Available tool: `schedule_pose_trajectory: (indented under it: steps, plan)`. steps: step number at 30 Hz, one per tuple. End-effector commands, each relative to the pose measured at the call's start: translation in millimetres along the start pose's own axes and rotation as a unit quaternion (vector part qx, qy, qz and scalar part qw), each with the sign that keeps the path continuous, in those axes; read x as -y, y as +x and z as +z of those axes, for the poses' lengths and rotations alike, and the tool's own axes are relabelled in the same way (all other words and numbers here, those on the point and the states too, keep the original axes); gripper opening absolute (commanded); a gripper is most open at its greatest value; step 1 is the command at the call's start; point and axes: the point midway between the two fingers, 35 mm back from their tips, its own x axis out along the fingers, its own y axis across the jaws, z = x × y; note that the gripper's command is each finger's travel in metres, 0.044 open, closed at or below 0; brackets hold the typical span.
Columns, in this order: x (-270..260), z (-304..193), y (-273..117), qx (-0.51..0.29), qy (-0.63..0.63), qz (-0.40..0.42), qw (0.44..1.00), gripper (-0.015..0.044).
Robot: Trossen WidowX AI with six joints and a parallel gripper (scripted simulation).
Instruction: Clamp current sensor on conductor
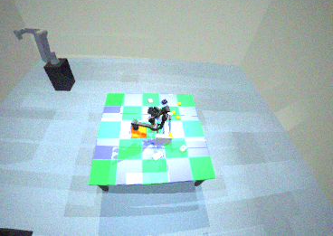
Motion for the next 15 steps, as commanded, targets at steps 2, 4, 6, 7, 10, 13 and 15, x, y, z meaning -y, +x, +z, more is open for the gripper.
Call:
schedule_pose_trajectory:
  steps: [2, 4, 6, 7, 10, 13, 15]
  plan:
    - [-0.5, 4.2, 4.3, 0.009, -0.004, 0.001, 1.000, 0.0053]
    - [-2.1, 17.2, 16.6, 0.038, -0.014, 0.003, 0.999, 0.0105]
    - [-4.7, 40.0, 34.9, 0.085, -0.033, 0.006, 0.996, 0.0158]
    - [-6.1, 54.4, 44.5, 0.113, -0.044, 0.008, 0.993, 0.0184]
    - [-9.6, 92.2, 64.0, 0.184, -0.072, 0.009, 0.980, 0.0263]
    - [-11.4, 127.8, 77.1, 0.247, -0.117, 0.000, 0.962, 0.0341]
    - [-13.0, 158.1, 83.4, 0.299, -0.154, -0.011, 0.941, 0.0394]
